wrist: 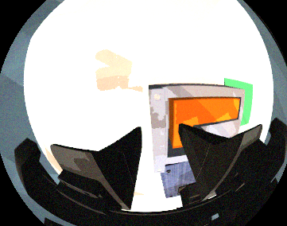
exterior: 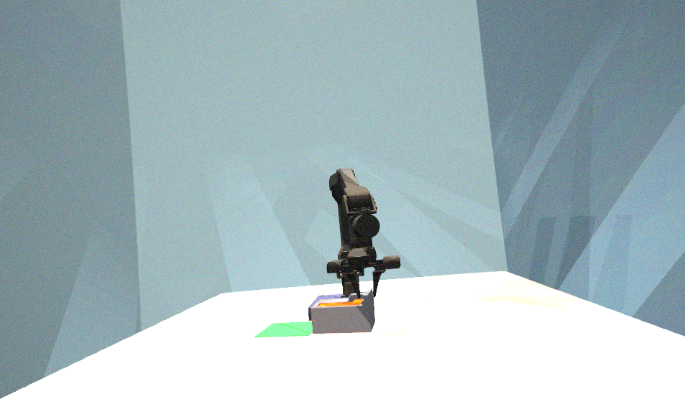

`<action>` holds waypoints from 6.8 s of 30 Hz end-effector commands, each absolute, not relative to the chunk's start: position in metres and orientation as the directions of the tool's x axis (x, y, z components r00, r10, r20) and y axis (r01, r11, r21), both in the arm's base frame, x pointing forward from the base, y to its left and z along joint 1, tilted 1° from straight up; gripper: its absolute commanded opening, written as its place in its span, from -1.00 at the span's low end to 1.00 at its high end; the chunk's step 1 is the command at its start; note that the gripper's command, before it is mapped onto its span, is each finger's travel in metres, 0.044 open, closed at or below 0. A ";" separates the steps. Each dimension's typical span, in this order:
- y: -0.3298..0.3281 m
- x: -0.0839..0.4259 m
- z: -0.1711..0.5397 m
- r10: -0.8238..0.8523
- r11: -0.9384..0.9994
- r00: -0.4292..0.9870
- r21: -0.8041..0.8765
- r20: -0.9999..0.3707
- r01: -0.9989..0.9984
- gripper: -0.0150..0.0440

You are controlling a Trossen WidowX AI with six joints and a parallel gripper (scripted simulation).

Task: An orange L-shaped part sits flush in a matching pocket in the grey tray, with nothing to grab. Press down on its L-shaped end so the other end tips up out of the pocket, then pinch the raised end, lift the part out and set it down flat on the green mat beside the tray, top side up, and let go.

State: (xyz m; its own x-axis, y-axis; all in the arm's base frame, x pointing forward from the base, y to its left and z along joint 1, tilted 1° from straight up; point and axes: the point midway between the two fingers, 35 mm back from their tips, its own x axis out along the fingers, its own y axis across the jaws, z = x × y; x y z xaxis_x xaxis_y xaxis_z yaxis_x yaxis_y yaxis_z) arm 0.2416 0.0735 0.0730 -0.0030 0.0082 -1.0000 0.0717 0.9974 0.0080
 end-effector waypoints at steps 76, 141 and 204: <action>0.075 0.244 0.140 0.013 0.997 0.013 0.014 -1.000 0.071 0.12; -0.007 0.248 0.125 -0.005 0.067 -0.002 0.002 -1.000 -0.998 0.46; -0.006 0.248 0.069 0.001 0.071 0.003 -0.003 -1.000 -0.997 -0.49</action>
State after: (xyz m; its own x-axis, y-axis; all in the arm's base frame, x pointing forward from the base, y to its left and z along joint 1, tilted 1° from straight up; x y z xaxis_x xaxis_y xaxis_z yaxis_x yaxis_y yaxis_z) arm 0.2476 -0.0064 0.0681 0.0017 0.0008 -1.0000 -0.9975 0.0709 -0.0017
